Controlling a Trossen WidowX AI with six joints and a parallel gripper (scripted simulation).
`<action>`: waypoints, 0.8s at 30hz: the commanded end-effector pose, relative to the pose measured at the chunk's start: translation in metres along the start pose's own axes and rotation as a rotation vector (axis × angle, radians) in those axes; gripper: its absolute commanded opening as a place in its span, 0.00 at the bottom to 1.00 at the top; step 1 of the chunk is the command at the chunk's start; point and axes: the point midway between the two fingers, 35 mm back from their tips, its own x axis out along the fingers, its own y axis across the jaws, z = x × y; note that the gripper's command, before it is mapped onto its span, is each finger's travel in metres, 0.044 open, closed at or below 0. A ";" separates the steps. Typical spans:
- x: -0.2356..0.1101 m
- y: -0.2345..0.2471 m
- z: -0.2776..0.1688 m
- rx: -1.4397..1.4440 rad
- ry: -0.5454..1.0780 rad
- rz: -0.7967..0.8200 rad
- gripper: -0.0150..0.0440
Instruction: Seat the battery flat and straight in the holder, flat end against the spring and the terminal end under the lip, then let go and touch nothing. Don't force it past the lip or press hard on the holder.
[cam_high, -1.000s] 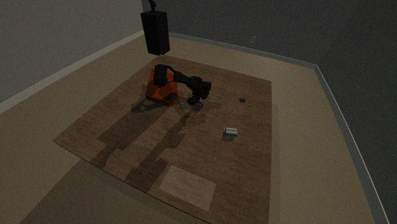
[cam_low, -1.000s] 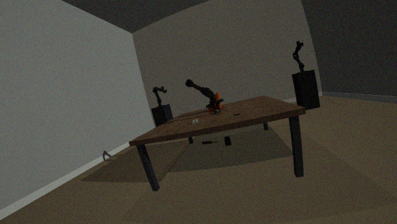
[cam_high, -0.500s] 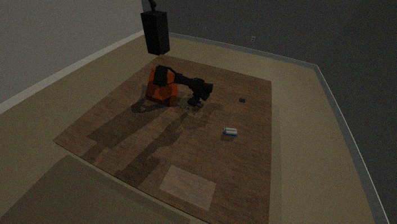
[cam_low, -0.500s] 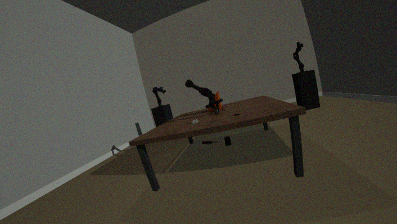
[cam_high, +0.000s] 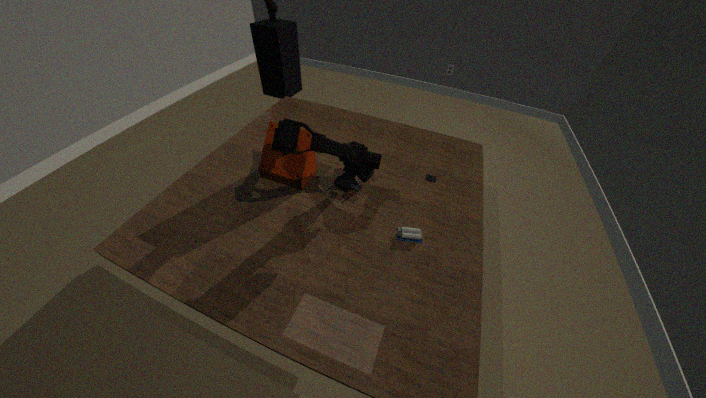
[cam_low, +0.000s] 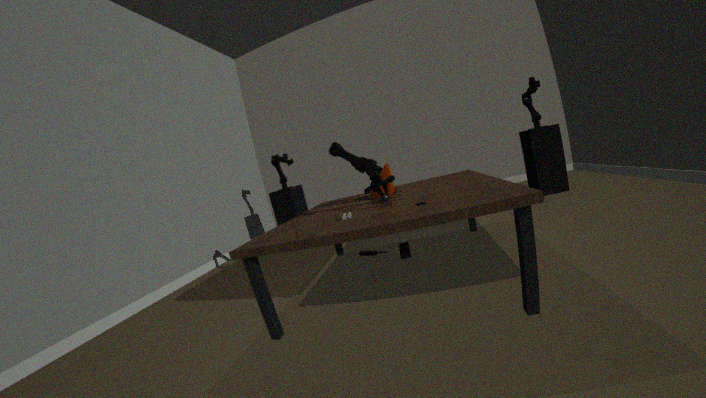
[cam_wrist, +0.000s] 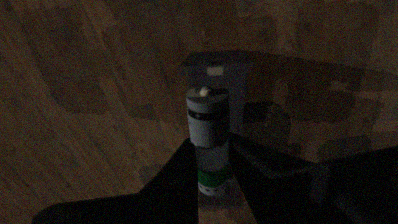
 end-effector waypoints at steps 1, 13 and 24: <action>0.006 -0.006 -0.005 0.002 0.057 -0.008 0.37; 0.007 -0.007 -0.005 -0.001 0.082 0.014 0.37; 0.007 -0.007 -0.005 -0.002 0.078 0.017 0.37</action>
